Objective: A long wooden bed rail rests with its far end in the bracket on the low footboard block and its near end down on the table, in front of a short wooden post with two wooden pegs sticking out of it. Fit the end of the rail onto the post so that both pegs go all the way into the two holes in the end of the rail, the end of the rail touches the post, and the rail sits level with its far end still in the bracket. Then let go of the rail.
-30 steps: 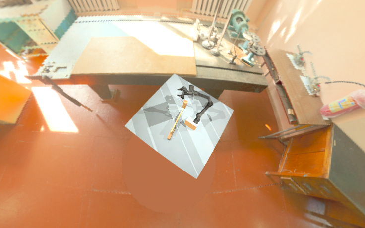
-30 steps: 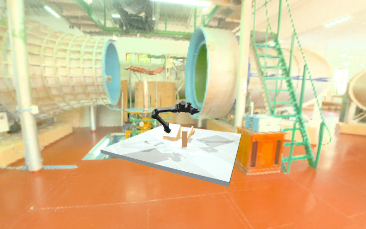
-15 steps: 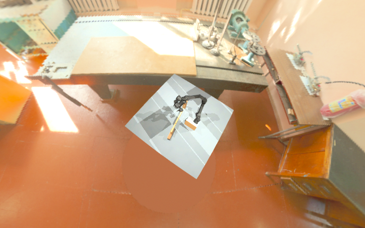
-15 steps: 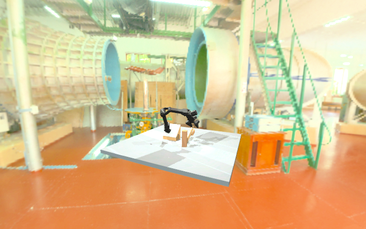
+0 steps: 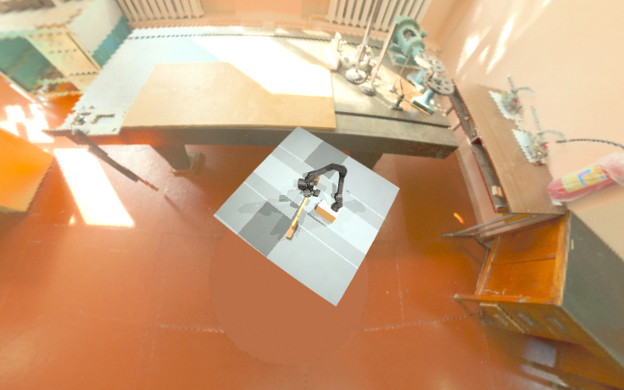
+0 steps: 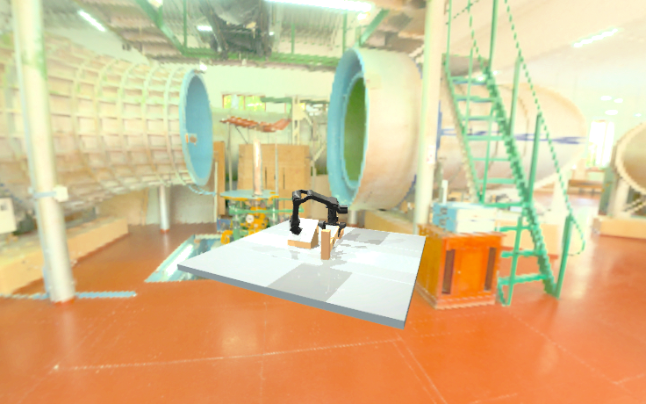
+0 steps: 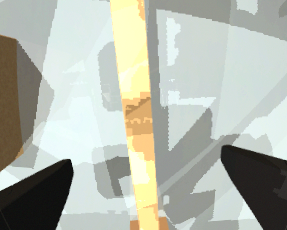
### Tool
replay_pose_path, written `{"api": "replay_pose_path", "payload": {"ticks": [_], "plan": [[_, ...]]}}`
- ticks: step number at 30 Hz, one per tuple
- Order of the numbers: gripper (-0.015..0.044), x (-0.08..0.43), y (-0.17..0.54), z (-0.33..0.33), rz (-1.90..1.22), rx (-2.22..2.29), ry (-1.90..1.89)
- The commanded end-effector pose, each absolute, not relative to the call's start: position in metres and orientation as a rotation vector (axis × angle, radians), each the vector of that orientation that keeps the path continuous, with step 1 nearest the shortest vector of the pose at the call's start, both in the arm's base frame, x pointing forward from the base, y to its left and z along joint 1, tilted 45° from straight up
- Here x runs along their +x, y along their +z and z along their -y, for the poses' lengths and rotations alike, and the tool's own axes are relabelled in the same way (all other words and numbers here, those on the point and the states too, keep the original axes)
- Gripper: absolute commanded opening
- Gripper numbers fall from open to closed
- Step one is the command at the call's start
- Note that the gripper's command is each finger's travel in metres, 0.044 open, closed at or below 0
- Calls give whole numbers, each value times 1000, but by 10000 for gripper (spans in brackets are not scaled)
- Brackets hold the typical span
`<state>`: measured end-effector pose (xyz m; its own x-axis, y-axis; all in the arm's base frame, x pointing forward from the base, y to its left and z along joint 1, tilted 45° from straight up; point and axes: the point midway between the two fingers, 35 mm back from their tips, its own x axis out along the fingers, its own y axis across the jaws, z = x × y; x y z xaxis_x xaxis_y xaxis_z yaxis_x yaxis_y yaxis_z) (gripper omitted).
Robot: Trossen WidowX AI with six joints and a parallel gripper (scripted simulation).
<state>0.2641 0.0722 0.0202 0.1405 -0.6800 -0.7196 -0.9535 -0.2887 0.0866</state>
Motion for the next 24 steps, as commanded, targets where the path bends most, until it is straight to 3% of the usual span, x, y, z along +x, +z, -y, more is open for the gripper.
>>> {"api": "replay_pose_path", "payload": {"ticks": [1, 24], "plan": [[440, 262, 19, -71, -1579, -2058, 959], [440, 269, -6, -47, -1577, -2058, 960]]}}
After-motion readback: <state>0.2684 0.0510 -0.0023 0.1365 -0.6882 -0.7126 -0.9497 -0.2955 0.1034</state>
